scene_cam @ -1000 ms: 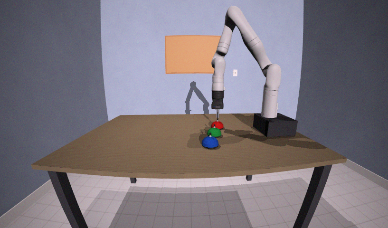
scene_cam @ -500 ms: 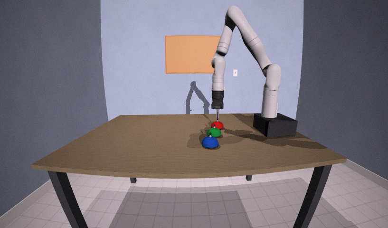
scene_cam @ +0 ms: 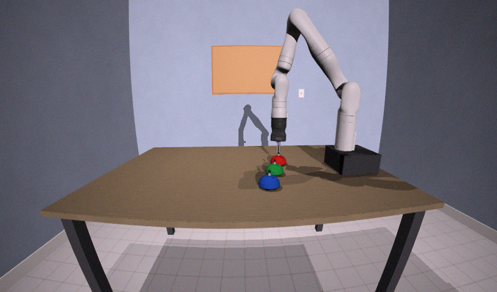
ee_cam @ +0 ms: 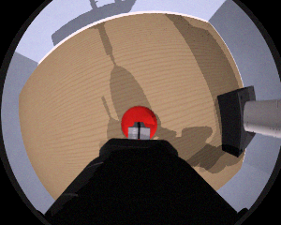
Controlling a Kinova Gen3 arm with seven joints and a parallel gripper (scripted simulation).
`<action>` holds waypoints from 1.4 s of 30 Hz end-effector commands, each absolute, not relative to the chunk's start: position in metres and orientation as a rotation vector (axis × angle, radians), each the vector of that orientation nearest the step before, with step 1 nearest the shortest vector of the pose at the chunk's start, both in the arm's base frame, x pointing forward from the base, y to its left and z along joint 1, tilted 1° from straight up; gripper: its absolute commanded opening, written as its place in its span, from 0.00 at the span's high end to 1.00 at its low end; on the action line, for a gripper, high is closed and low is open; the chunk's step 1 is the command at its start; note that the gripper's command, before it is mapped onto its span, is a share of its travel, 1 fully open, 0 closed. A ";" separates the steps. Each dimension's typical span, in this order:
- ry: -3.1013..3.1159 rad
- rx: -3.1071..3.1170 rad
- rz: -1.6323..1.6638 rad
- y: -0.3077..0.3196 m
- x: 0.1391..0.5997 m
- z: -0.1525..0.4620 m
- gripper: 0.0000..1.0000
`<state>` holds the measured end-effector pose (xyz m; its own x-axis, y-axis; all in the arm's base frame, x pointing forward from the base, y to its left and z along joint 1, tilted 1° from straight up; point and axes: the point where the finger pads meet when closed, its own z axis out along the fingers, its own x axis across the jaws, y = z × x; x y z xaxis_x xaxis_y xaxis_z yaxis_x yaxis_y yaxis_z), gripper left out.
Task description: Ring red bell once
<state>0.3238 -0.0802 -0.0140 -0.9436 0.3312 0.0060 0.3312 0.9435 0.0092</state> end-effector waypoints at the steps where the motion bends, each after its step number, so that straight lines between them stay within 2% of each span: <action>1: -3.090 -0.525 -0.016 -0.080 0.323 -0.015 0.83; 42: -3.090 -0.525 -0.016 -0.080 0.323 -0.019 0.83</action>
<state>0.3238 -0.0800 -0.0179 -0.9437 0.3308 0.0063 0.3308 0.9437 0.0091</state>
